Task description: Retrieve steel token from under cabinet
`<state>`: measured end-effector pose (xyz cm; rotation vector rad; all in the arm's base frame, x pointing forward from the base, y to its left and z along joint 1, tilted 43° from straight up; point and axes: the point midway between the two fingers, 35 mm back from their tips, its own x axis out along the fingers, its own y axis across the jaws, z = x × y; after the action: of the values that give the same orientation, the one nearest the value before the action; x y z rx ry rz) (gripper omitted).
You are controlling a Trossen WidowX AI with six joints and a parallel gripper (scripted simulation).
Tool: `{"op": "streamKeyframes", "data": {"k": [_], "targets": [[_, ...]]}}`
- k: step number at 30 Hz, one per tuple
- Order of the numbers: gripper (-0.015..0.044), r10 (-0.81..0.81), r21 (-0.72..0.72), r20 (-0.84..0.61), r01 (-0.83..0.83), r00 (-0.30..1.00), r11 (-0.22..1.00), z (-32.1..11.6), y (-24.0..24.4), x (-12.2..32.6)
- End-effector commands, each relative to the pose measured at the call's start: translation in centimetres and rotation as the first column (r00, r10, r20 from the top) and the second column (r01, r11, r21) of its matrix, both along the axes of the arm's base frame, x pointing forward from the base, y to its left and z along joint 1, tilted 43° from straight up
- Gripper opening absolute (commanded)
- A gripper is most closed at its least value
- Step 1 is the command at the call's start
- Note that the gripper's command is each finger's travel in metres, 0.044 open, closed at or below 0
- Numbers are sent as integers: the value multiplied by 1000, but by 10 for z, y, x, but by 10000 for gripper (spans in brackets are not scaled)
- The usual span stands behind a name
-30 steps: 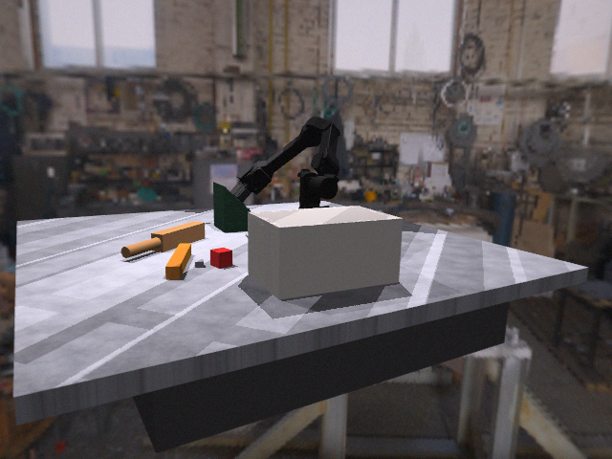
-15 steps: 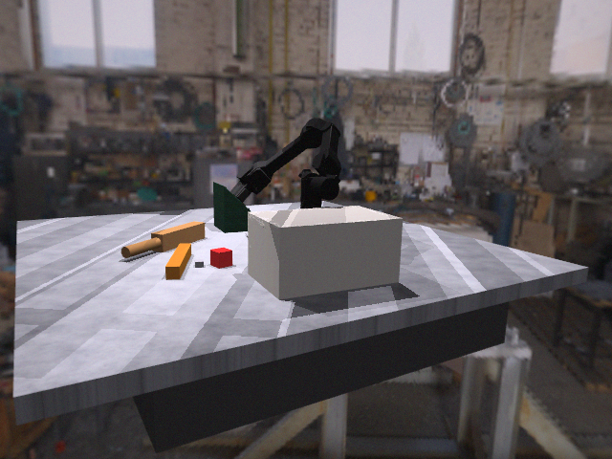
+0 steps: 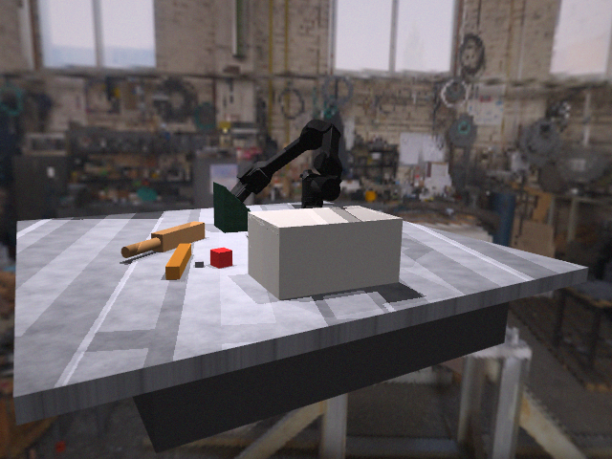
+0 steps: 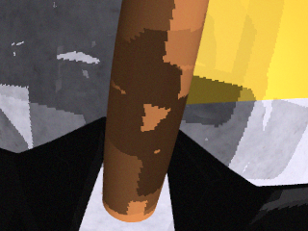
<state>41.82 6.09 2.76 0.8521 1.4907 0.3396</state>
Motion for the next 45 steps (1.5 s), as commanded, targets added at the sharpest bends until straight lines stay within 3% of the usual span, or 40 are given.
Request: {"op": "streamKeyframes", "data": {"k": [1, 45], "targets": [[0, 3, 1, 6, -3, 1000, 1000, -1, -1, 4], [0, 3, 0, 5, -3, 1000, 1000, -12, -9, -9]]}}
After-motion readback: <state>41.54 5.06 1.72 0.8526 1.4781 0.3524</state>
